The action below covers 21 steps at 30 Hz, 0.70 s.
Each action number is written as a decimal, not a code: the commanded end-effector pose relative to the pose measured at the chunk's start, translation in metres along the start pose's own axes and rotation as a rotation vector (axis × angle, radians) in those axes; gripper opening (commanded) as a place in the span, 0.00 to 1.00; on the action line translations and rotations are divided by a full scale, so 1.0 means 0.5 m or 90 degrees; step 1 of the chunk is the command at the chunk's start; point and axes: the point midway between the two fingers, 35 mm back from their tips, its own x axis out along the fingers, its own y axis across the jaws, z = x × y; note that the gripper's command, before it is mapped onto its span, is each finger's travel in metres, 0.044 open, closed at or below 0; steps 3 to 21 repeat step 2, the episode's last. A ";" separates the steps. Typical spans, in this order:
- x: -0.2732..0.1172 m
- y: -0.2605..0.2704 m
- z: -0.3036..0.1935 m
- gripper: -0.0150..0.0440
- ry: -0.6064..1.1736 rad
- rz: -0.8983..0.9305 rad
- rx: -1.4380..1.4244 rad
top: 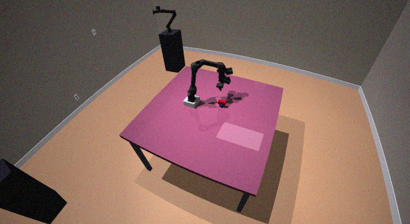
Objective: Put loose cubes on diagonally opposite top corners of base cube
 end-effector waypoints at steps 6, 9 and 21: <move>0.001 0.000 -0.003 0.93 0.003 0.000 0.003; 0.001 0.000 -0.003 0.93 0.003 0.000 0.003; 0.001 0.000 -0.003 0.93 0.003 0.000 0.003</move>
